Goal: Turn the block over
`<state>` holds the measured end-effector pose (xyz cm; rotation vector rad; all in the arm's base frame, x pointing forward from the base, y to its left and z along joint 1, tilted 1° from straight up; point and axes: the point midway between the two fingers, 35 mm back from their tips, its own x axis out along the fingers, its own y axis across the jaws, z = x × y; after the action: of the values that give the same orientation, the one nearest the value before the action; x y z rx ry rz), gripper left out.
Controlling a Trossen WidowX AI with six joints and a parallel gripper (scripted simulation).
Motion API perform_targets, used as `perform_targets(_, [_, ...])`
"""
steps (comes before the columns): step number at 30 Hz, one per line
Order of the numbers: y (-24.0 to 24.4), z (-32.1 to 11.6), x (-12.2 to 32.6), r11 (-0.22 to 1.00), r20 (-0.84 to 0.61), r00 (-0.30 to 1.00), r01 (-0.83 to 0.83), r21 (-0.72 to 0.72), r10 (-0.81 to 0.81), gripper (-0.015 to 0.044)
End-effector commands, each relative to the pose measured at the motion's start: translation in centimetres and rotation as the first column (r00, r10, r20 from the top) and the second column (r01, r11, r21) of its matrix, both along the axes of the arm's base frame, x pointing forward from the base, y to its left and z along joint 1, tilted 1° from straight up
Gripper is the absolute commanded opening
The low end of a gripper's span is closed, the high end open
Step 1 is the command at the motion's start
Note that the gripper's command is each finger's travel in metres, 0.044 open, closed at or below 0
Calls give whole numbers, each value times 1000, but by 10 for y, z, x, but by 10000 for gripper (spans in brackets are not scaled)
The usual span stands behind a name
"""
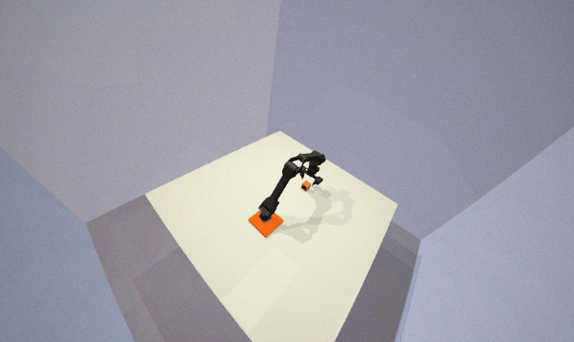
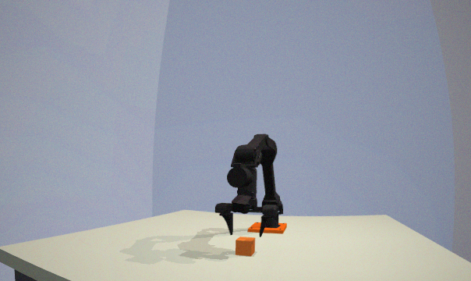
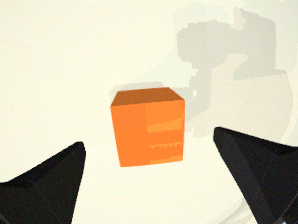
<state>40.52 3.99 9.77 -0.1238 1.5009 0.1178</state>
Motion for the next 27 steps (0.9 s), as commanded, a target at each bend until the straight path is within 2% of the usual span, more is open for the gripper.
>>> perform_targets(1, [-1, -10, -1, 1000, -12, 1000, 3, -4, -3, 440])
perform_targets(16, [-1, -32, 0, 1000, -12, 1000, 3, -4, -3, 440])
perform_targets(24, [-1, -32, 0, 1000, -12, 1000, 3, -4, -3, 230])
perform_targets(27, [-1, -32, 0, 1000, -12, 1000, 3, -4, -3, 210])
